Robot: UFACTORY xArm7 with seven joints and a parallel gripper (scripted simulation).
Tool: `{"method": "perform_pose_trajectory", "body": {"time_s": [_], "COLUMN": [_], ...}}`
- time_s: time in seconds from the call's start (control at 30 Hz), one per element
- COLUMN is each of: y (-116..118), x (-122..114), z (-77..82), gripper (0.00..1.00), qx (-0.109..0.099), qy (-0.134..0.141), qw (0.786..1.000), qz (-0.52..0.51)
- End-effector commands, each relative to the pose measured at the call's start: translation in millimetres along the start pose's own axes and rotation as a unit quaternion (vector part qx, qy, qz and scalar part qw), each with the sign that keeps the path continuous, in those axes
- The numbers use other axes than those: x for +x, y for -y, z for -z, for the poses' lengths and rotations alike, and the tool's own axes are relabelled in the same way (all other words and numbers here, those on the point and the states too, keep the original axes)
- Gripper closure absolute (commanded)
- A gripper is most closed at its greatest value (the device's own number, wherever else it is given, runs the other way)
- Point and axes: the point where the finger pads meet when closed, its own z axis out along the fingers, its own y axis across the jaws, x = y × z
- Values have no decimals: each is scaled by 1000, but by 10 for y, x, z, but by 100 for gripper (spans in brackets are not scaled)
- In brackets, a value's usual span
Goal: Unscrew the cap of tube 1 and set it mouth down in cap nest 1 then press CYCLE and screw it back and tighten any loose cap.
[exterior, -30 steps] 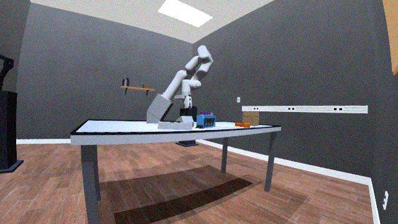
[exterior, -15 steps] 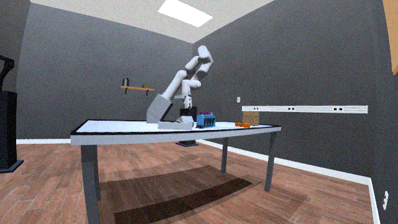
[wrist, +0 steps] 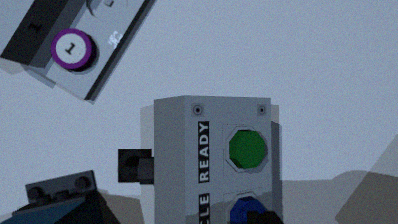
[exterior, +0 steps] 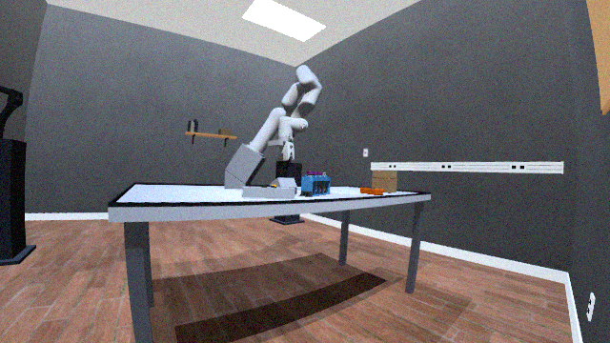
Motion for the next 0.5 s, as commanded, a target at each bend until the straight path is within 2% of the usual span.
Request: {"method": "perform_pose_trajectory", "body": {"time_s": [0.0, 0.07, 0.1, 0.2, 0.33, 0.4, 0.47], "y": [2, 2, 26, 95, 144, 144, 191], "x": [0, 0, 80, 319, 486, 486, 646], "z": [24, 25, 19, 0, -13, -13, -26], "gripper": [100, 100, 0, 0, 0, 0, 0], "qx": [-2, -2, -2, -2, -2, -2, -2], "qy": [0, 0, 0, 0, 0, 0, 0], "qw": [1000, 1000, 999, 988, 971, 971, 946], "qz": [-1, -1, 41, 154, 239, 239, 323]}}
